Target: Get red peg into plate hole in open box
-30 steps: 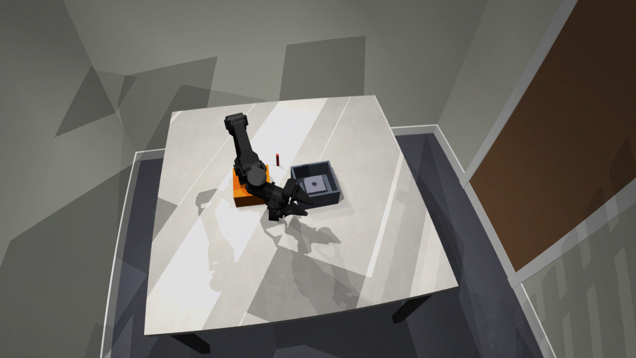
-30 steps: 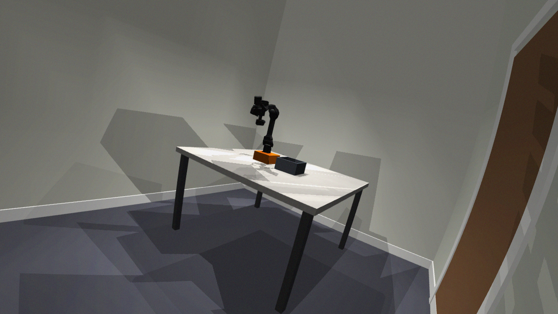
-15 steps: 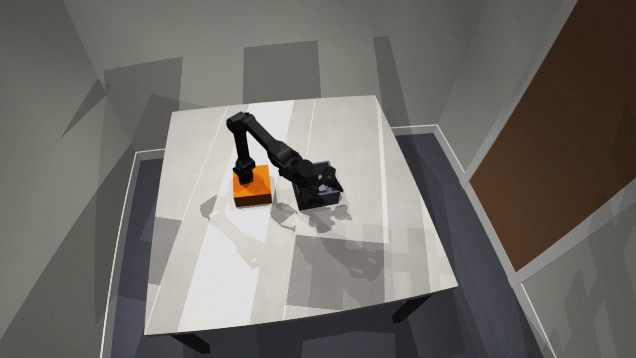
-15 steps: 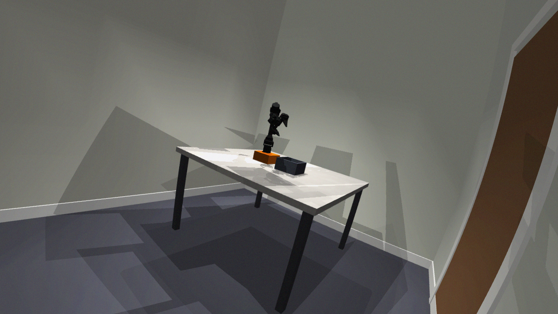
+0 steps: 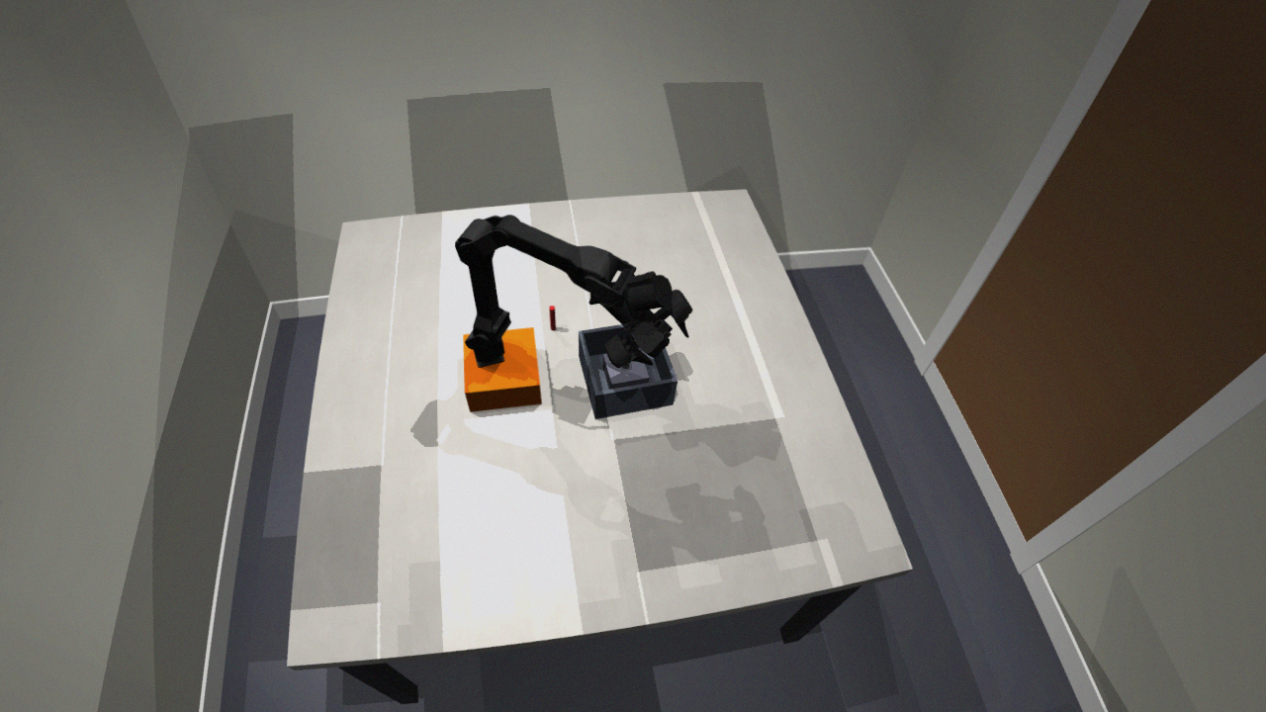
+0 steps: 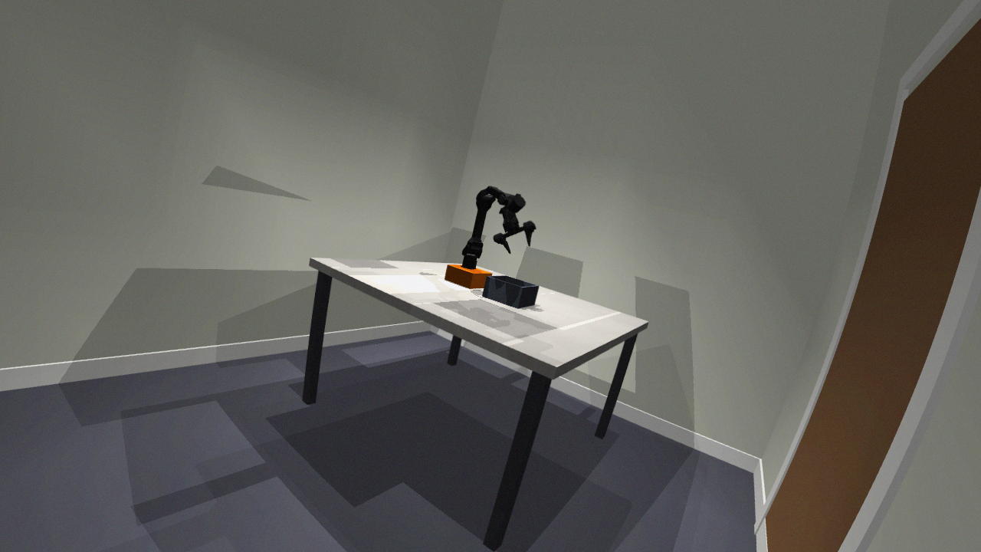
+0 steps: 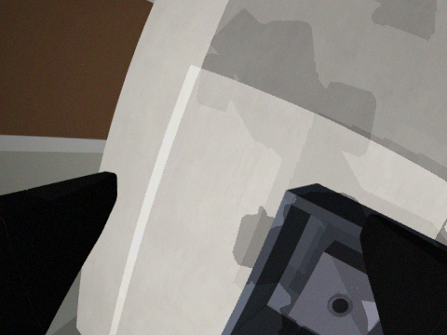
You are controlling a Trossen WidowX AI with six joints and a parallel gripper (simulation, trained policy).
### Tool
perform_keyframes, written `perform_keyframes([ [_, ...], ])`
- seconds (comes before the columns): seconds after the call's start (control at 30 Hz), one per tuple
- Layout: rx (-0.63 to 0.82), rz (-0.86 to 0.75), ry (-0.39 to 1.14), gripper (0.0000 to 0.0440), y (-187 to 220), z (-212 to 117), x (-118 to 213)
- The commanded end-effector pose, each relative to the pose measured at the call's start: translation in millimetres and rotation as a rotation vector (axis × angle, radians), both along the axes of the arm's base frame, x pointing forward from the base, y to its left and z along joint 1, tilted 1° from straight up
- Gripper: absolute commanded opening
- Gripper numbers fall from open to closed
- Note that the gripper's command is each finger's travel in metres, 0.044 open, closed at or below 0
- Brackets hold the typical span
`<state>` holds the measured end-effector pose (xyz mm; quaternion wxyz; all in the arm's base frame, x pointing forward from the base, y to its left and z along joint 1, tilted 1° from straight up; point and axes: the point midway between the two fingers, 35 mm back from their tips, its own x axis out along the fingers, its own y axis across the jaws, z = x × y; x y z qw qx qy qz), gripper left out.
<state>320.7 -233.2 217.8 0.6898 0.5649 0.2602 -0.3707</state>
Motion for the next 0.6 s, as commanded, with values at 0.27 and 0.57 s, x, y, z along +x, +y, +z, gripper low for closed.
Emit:
perform_keyframes([
  [0.27, -0.004, 0.281, 0.289, 0.0440, 114.3, -32.6, 9.3],
  [0.57, 0.004, 0.431, 0.495, 0.0440, 190.3, -51.7, -13.1],
])
